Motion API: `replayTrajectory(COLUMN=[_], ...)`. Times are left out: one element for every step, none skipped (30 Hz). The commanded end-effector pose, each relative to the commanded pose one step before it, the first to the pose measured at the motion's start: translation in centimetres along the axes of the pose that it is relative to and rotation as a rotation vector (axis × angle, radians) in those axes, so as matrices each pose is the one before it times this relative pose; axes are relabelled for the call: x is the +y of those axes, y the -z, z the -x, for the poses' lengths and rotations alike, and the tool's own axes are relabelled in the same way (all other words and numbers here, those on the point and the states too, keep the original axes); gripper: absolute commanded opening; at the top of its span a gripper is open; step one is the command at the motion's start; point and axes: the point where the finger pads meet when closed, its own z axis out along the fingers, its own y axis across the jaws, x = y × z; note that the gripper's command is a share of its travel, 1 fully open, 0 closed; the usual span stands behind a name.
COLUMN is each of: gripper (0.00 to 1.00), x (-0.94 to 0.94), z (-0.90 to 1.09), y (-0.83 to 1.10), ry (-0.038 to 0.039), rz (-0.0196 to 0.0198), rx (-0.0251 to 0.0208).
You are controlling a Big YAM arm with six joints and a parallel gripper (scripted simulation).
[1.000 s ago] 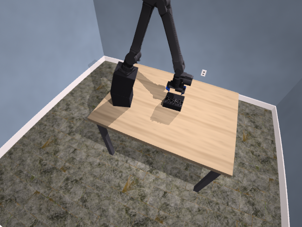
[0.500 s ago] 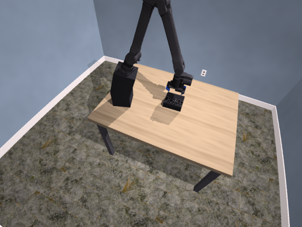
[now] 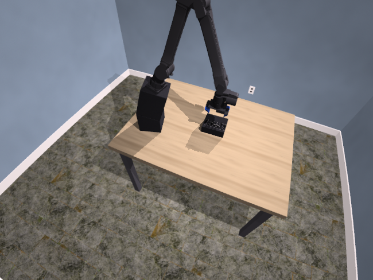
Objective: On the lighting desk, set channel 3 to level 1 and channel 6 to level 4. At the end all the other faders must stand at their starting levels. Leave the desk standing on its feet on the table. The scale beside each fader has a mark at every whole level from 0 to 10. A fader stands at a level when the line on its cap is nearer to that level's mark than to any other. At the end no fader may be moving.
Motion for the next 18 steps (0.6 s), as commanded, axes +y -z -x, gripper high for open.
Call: replayTrajectory(gripper=[1.0, 1.0, 1.0, 1.0, 1.0, 1.0, 1.0, 1.0, 1.0, 1.0, 1.0, 1.0, 1.0, 1.0, 1.0, 1.0, 1.0, 1.0], x=[-1.453, 0.0, 0.0, -0.001, -0.008, -0.021, -0.039, -0.008, -0.003, -0.092, -0.137, -0.161, -0.074, 0.065, 0.046, 0.046, 0.0, 0.0], z=[-0.262, 0.0, 0.0, 0.0, 0.001, 0.002, 0.008, 0.36, 0.559, 0.204, 0.132, 0.166, 0.179, 0.17, 0.197, 0.221, 0.0, 0.0], y=[1.202, 0.0, 0.0, 0.0, -0.001, -0.002, -0.006, -0.111, -0.153, -0.041, -0.013, -0.014, -0.043, -0.085, -0.091, -0.097, 0.0, 0.0], ry=[0.01095, 0.0, 0.0, -0.00022, -0.00301, -0.02105, -0.01039, -0.00337, -0.00476, -0.01854, -0.02619, -0.03167, -0.03774, -0.04396, -0.04885, -0.05366, 0.0, 0.0], rz=[-0.03776, 0.0, 0.0, 0.0, -0.00001, -0.00005, -0.00011, 0.0025, 0.00354, 0.00022, -0.00093, -0.00133, -0.00009, 0.00185, 0.00009, -0.00115, 0.0, 0.0], rx=[-0.00039, 0.0, 0.0, 0.00009, 0.0006, 0.00154, 0.00282, 0.00122, -0.0011, 0.00255, 0.0041, 0.0049, 0.00595, 0.00729, 0.00787, 0.00842, 0.0, 0.0])
